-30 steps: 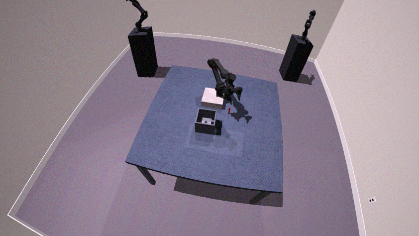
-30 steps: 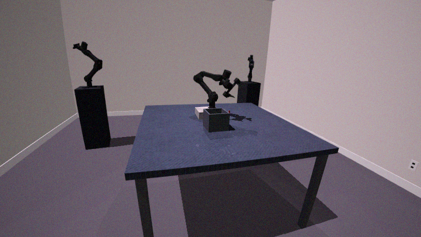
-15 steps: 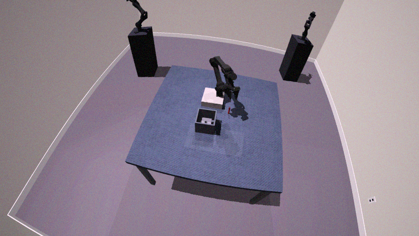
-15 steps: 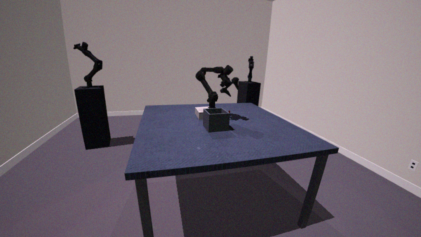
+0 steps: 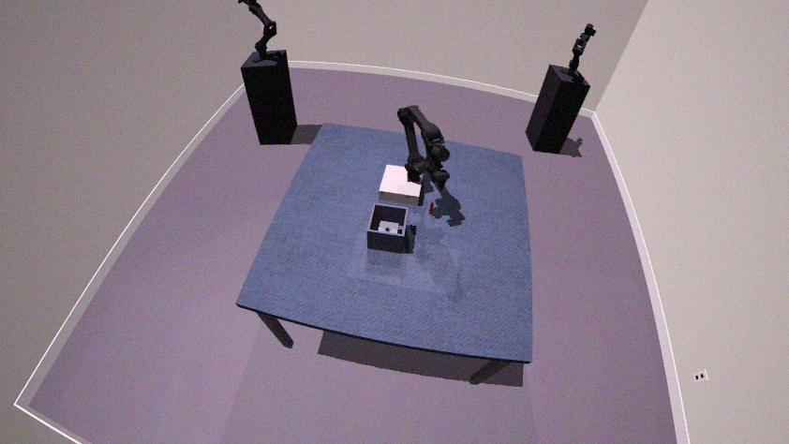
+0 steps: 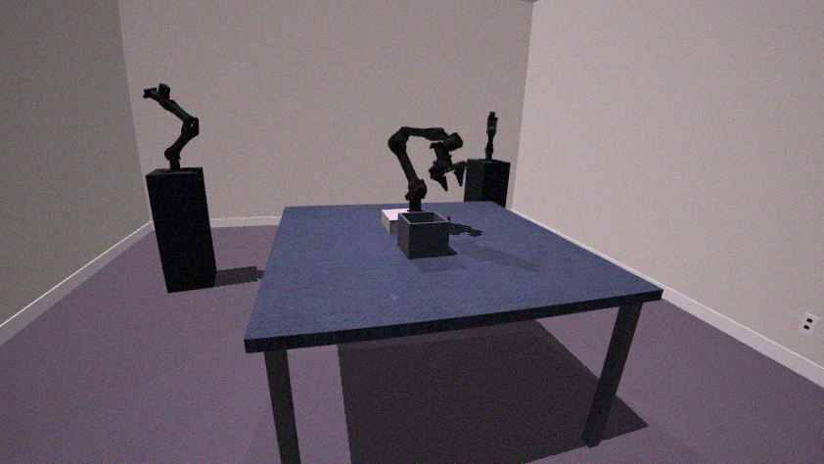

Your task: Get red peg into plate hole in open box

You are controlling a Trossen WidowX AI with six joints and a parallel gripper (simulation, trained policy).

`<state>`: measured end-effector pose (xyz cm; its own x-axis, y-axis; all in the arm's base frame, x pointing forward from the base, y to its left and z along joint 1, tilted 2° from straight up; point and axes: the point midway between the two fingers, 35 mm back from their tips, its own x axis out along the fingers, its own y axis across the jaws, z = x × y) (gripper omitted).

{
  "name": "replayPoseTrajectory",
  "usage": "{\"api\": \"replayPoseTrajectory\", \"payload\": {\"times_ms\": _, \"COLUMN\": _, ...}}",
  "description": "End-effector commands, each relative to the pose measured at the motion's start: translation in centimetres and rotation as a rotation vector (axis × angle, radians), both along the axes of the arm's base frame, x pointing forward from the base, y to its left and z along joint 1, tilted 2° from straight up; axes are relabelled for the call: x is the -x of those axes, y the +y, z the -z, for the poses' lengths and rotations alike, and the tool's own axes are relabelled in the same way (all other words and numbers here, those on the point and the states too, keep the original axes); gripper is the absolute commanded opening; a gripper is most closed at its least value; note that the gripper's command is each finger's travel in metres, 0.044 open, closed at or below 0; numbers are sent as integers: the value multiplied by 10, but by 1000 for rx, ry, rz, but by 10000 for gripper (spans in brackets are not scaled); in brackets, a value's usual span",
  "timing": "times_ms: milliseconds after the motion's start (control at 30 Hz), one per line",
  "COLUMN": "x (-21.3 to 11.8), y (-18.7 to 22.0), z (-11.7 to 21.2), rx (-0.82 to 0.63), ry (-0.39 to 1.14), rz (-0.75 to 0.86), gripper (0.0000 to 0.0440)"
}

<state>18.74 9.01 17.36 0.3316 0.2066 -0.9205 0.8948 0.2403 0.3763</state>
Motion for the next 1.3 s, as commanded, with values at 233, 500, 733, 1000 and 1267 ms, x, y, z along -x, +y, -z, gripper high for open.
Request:
{"api": "replayPoseTrajectory", "payload": {"times_ms": 233, "x": 4, "y": 6, "z": 30, "rx": 30, "ry": 189, "rz": 60, "gripper": 440}}
{"api": "replayPoseTrajectory", "payload": {"times_ms": 500, "x": 8, "y": 7, "z": 57, "rx": 82, "ry": 299, "rz": 73, "gripper": 440}}
{"api": "replayPoseTrajectory", "payload": {"times_ms": 733, "x": 12, "y": 5, "z": 78, "rx": 137, "ry": 366, "rz": 71, "gripper": 440}}
{"api": "replayPoseTrajectory", "payload": {"times_ms": 1000, "x": 14, "y": 1, "z": 105, "rx": 194, "ry": 414, "rz": 71, "gripper": 440}}
{"api": "replayPoseTrajectory", "payload": {"times_ms": 1267, "x": 15, "y": -4, "z": 132, "rx": 229, "ry": 433, "rz": 83, "gripper": 435}}
